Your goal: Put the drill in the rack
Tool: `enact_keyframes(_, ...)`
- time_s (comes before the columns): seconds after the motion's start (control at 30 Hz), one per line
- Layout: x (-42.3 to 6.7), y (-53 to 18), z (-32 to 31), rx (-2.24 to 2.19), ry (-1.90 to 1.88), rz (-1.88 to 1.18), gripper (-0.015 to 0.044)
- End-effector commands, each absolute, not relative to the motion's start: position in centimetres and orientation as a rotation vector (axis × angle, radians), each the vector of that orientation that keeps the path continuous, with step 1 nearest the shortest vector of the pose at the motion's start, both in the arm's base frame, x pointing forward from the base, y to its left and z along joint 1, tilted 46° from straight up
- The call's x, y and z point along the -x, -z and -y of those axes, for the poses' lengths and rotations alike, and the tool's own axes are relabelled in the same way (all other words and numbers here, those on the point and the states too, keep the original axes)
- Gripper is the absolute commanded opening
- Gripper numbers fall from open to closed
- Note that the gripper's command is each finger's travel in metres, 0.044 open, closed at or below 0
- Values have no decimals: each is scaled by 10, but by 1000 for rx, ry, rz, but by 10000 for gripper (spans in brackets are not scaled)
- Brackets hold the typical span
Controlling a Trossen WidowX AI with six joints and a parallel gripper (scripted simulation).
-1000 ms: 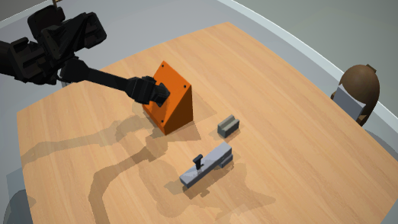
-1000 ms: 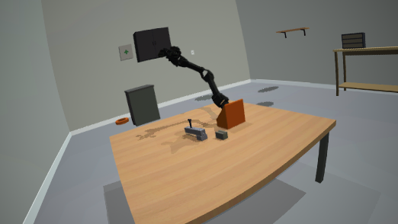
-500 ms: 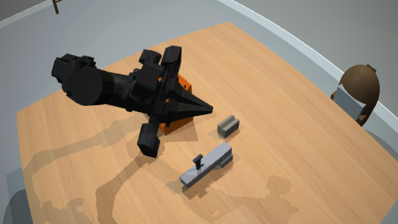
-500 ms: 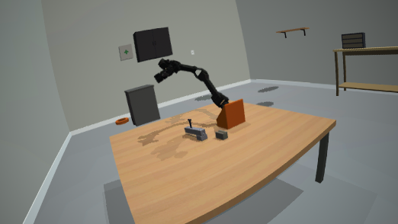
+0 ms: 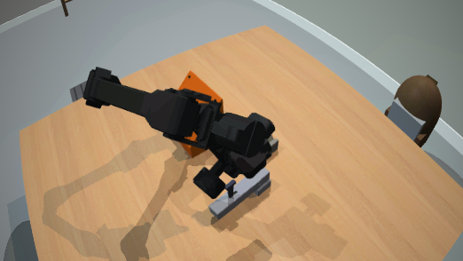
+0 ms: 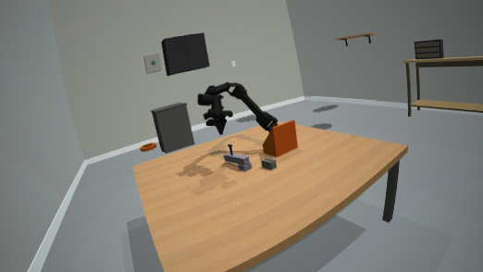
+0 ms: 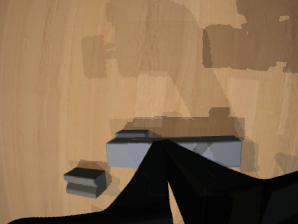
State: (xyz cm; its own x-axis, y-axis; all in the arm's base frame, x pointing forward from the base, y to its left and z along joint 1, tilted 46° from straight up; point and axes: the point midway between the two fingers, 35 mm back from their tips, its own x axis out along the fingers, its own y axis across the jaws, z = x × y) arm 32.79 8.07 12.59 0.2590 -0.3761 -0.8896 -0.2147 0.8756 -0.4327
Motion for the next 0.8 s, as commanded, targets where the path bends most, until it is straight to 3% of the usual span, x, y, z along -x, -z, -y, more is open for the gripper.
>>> enact_keyframes(0.0, -299, -94, -40, 680, 413, -1447, 0)
enact_keyframes(0.77, -293, -82, -21, 737, 497, -1462, 0)
